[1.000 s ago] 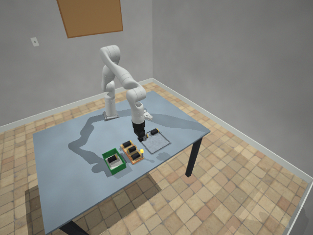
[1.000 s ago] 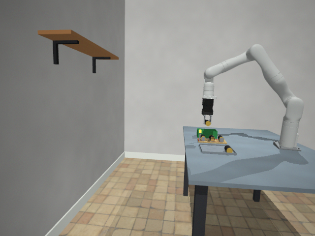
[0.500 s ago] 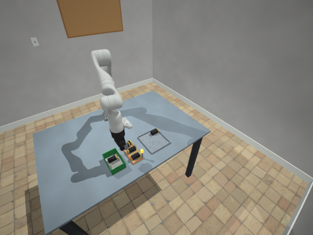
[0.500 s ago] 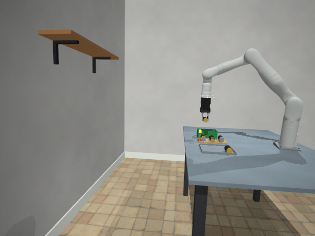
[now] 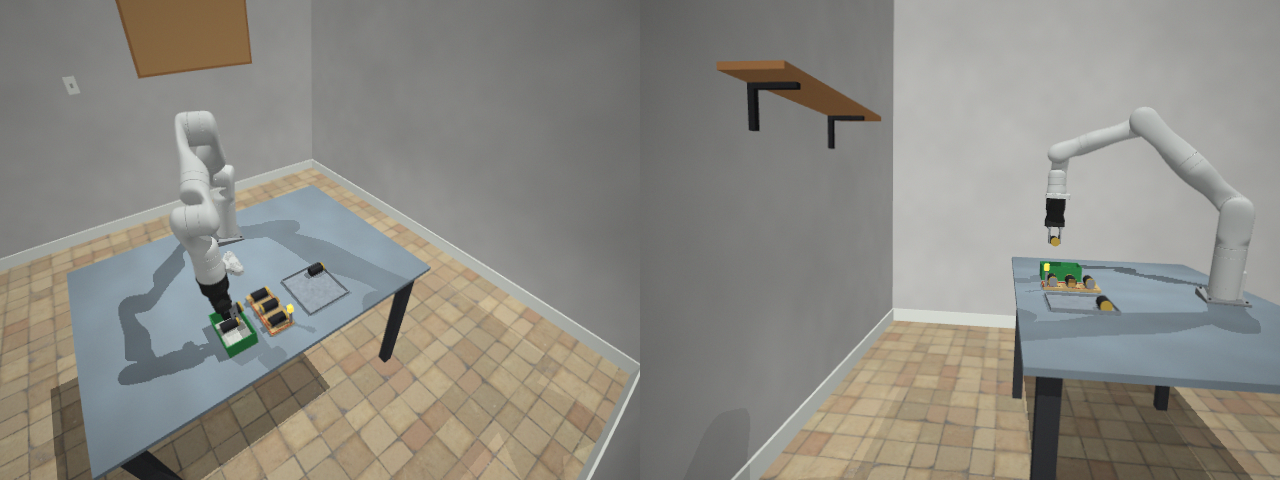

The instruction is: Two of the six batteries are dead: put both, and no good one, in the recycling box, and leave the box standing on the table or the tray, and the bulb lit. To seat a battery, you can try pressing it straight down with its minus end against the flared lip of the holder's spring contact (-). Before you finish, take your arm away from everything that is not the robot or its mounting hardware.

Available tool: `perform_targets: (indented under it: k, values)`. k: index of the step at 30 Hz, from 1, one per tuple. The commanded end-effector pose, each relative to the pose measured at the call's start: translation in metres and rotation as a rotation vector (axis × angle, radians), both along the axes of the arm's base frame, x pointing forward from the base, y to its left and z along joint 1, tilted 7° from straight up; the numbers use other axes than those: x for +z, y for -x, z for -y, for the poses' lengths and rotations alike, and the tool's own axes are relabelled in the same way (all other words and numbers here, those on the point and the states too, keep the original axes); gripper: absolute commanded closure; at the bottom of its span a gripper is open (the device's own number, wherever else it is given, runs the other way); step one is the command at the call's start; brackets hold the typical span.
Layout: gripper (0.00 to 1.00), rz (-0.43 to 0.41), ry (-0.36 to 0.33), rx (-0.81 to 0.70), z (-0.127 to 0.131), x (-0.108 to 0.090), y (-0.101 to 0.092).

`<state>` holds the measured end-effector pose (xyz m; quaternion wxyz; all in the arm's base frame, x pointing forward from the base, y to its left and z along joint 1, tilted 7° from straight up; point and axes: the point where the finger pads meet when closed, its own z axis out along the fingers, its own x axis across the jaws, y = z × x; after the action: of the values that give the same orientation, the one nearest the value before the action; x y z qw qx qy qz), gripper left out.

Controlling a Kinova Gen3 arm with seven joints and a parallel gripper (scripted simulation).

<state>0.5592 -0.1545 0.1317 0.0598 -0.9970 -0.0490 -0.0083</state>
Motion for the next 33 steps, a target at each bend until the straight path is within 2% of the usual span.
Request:
perform_targets:
  k: [1, 29, 33]
  values:
    - [0.43, -0.001, -0.002, -0.005, 0.0037, -0.0015, -0.0004]
    - [0.43, -0.001, -0.002, -0.005, 0.0052, -0.0018, -0.0005]
    - [0.43, -0.001, -0.002, -0.005, 0.0044, -0.008, -0.0005]
